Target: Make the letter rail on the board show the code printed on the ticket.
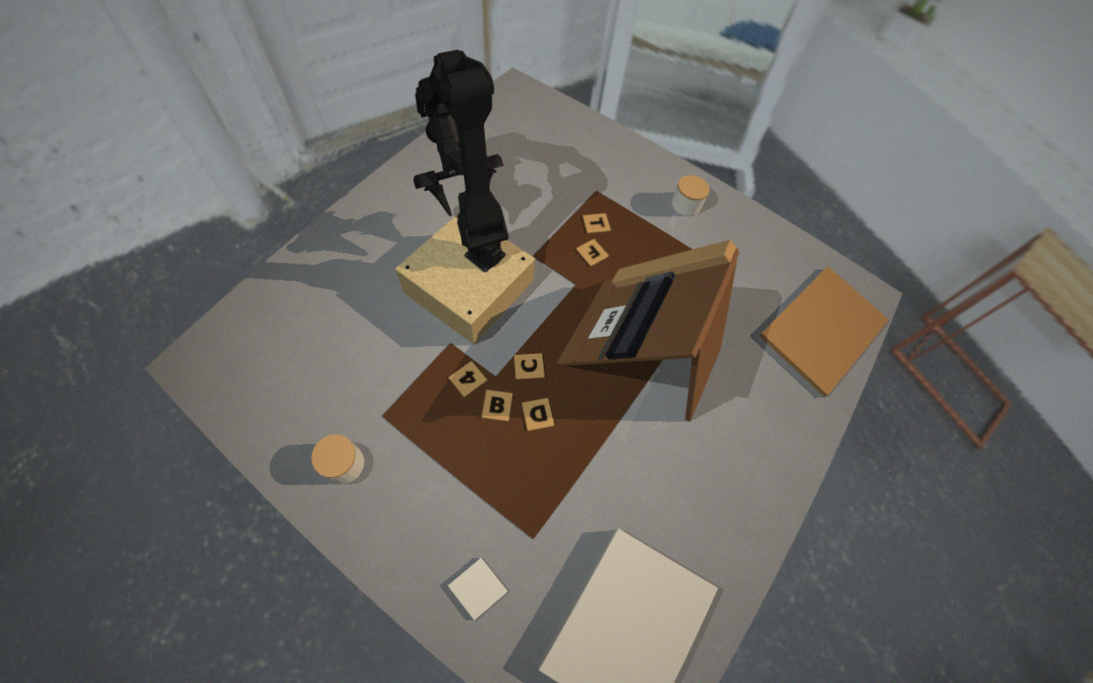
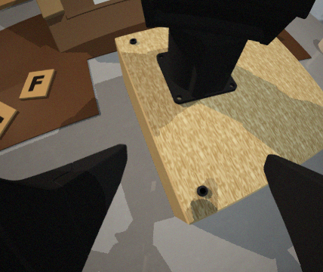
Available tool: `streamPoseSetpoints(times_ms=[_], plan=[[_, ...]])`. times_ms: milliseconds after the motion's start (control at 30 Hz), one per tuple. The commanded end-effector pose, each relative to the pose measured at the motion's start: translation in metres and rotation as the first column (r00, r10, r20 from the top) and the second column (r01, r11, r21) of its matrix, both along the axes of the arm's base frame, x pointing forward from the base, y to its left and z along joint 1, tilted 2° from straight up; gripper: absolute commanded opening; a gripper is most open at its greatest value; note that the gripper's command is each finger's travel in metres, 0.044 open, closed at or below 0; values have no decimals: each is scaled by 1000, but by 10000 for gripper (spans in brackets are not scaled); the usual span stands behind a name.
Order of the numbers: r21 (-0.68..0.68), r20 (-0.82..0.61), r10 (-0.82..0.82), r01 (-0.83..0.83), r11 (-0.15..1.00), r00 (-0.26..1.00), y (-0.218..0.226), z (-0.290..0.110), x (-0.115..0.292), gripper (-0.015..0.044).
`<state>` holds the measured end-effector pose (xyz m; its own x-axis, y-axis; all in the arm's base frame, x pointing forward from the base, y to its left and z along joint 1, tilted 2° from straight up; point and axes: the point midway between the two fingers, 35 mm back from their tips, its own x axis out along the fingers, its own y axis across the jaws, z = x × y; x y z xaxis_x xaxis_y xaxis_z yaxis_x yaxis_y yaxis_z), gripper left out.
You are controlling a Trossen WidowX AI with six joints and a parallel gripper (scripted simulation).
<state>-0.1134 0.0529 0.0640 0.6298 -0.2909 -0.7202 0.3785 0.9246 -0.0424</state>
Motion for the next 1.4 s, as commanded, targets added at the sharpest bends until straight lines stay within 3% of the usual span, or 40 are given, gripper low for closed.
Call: streamPoseSetpoints(times_ms=[0, 300, 633, 1000, 1200, 1367], plan=[[-4, -8, -2, 2, 1000, 1000, 1, 0, 0, 426], [-71, -402, -67, 42, 997, 913, 44, -10, 22, 440], [150, -674, 98, 6, 989, 732, 89, -14, 71, 440], [465, -565, 386, -105, 879, 729, 112, -1, 143, 440], [582, -387, 485, -200, 788, 785, 103, 5, 190, 440], [593, -197, 516, -318, 740, 834, 86, 9, 228, 440]])
